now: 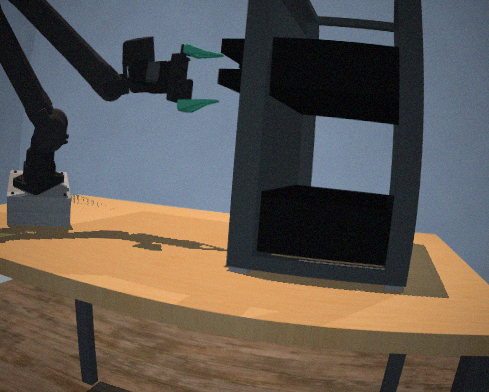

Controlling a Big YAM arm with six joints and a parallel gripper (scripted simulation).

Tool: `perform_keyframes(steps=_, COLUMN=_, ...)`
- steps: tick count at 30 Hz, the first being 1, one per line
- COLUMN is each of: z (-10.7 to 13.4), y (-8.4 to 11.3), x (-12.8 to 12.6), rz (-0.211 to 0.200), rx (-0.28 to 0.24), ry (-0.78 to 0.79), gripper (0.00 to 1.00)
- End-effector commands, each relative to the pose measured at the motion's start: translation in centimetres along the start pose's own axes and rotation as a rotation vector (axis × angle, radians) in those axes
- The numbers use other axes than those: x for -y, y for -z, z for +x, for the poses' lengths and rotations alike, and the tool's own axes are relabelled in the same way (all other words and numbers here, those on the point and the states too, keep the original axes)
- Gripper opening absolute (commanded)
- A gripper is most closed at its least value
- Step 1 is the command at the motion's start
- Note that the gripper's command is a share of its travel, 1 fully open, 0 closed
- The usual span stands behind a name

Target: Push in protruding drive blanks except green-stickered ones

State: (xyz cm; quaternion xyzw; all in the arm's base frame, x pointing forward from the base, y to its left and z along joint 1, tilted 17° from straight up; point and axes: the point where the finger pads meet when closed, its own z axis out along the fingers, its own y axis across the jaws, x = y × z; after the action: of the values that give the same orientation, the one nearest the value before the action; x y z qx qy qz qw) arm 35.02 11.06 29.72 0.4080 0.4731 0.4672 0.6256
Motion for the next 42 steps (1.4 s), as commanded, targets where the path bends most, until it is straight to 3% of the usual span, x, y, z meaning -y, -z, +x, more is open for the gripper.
perform_keyframes(steps=1, z=-1.3, y=-0.4, x=-0.5, rz=0.006, rx=0.003, ry=-0.015, gripper=1.00)
perform_keyframes(steps=6, z=-4.8, y=-0.2, x=-0.4, rz=0.014, rx=0.000, ry=-0.010, gripper=1.00)
perform_keyframes(steps=11, z=-8.1, y=-1.3, x=-4.0, rz=-0.040, rx=0.016, ry=-0.031, gripper=1.00)
perform_keyframes(steps=14, z=-9.2, y=-1.3, x=-4.2, rz=-0.041, rx=0.016, ry=-0.029, gripper=1.00)
perform_keyframes(steps=17, z=-9.3, y=-1.3, x=-4.0, rz=-0.035, rx=0.014, ry=-0.027, gripper=1.00)
perform_keyframes(steps=18, z=-8.8, y=-0.7, x=-0.9, rz=0.022, rx=-0.002, ry=-0.009, gripper=1.00)
perform_keyframes(steps=25, z=-9.1, y=-0.6, x=-1.8, rz=0.002, rx=-0.003, ry=-0.016, gripper=1.00)
perform_keyframes(steps=42, z=-9.0, y=-0.6, x=-1.8, rz=0.002, rx=-0.003, ry=-0.011, gripper=1.00)
